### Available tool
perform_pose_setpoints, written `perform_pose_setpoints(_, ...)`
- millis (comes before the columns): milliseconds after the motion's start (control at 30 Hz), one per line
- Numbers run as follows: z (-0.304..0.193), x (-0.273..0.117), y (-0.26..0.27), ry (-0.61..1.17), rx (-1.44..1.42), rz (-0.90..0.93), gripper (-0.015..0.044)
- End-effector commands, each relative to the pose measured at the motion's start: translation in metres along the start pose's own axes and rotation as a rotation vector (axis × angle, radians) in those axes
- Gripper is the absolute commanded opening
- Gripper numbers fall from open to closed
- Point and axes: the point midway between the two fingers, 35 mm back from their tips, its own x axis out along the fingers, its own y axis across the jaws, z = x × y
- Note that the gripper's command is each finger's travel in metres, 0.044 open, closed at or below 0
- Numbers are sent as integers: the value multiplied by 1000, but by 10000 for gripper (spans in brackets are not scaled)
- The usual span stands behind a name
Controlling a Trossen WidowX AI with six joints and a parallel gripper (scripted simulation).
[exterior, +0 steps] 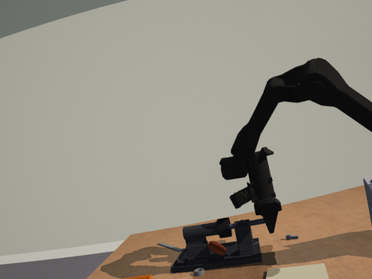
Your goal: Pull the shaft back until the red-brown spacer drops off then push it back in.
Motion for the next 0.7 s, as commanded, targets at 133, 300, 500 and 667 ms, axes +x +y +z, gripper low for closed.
perform_pose_setpoints(133, 7, -3, 0, -10, -4, -5, 0)
perform_pose_setpoints(300, 8, -3, 0, -10, -4, -5, 0)
perform_pose_setpoints(500, 10, -3, 0, -10, -4, -5, 0)
perform_pose_setpoints(667, 12, -3, -1, -10, -4, -5, 0)
